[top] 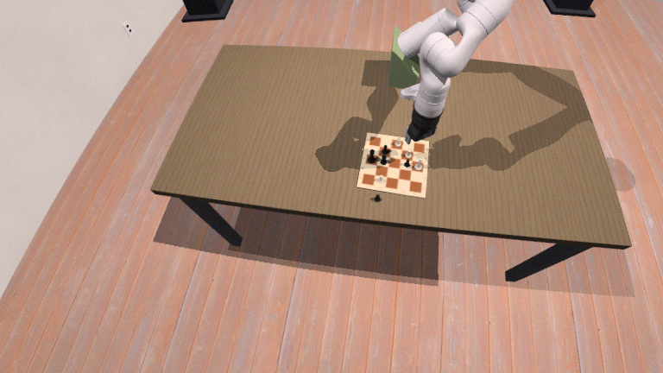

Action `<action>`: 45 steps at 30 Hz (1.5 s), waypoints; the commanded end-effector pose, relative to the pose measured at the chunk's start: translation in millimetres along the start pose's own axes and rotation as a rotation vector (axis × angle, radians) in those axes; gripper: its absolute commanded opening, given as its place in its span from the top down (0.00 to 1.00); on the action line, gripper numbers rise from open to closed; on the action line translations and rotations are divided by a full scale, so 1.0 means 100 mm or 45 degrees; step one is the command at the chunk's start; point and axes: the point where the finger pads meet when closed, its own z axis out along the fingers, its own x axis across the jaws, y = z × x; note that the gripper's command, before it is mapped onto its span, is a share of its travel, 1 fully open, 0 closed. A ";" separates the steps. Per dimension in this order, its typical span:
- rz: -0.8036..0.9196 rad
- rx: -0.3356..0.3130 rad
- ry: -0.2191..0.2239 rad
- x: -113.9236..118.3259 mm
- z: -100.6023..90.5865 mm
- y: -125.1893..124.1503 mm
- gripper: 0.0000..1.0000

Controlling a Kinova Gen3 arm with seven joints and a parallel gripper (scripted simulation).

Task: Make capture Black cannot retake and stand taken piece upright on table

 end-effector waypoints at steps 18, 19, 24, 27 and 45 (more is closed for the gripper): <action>0.000 -0.002 -0.002 -0.01 0.04 0.00 0.27; 0.000 -0.002 -0.002 -0.01 0.05 0.00 0.27; 0.000 -0.002 -0.002 -0.01 0.11 0.00 0.27; 0.000 -0.002 -0.002 0.00 0.13 0.00 0.27; 0.000 -0.002 -0.002 0.00 0.38 0.00 0.27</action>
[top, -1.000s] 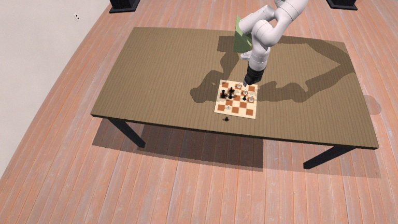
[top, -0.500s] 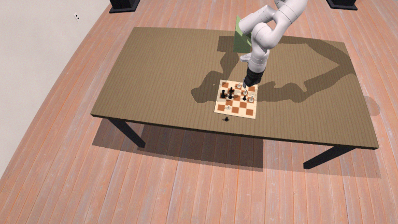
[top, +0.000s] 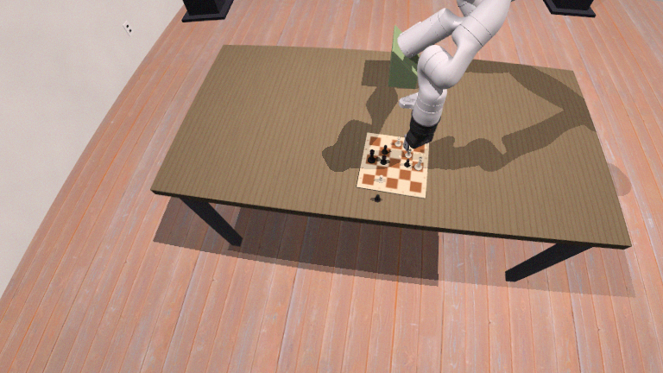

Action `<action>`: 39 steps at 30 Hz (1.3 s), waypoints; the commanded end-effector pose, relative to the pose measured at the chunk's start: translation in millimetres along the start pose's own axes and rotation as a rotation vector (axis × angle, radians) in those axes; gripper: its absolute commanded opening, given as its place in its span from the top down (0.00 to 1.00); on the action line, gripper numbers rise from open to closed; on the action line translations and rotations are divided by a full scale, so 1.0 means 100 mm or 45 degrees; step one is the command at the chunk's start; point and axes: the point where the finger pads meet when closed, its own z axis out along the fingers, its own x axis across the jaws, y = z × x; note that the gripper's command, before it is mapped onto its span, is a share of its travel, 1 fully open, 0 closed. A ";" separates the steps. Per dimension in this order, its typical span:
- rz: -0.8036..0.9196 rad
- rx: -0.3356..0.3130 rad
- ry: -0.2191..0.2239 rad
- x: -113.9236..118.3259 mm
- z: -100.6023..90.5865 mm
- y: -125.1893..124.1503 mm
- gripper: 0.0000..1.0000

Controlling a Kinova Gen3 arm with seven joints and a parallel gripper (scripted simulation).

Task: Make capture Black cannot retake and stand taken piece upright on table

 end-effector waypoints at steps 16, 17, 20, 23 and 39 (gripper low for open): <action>0.001 0.001 0.003 0.00 0.15 -0.01 0.27; 0.001 0.001 0.003 0.00 0.16 -0.01 0.27; 0.001 0.001 0.003 0.00 0.16 -0.01 0.27; 0.001 0.001 0.003 0.00 0.16 -0.01 0.27; 0.001 0.001 0.003 0.00 0.16 -0.01 0.27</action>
